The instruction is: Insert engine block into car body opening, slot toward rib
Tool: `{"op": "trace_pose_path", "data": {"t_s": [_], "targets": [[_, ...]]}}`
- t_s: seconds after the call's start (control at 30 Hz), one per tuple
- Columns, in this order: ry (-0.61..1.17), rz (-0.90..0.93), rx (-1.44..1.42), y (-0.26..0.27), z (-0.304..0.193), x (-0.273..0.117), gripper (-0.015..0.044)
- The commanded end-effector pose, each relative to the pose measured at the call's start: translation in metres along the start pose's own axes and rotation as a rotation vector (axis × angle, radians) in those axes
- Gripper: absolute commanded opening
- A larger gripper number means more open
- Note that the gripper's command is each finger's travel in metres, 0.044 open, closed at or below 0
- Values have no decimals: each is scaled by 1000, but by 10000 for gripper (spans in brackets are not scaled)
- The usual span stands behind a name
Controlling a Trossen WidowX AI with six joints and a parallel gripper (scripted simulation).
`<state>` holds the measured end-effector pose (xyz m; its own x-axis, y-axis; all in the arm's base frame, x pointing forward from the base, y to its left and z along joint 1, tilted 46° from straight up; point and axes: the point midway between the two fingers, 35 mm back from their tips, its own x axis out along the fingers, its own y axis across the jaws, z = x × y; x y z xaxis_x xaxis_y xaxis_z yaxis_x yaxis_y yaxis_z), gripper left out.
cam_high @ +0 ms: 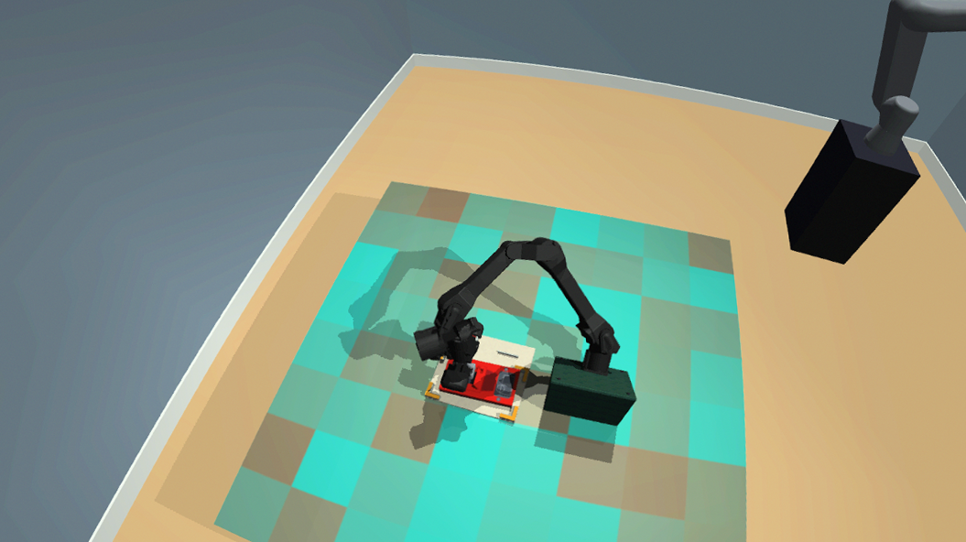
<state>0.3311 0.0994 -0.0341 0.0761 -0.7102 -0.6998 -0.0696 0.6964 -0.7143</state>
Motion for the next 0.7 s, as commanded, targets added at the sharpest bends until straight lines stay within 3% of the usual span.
{"op": "trace_pose_path", "data": {"t_s": [0.0, 0.67], "targets": [[2, 2, 13, 1, 0, 0, 159], [2, 2, 48, 1, -1, 1, 159]]}}
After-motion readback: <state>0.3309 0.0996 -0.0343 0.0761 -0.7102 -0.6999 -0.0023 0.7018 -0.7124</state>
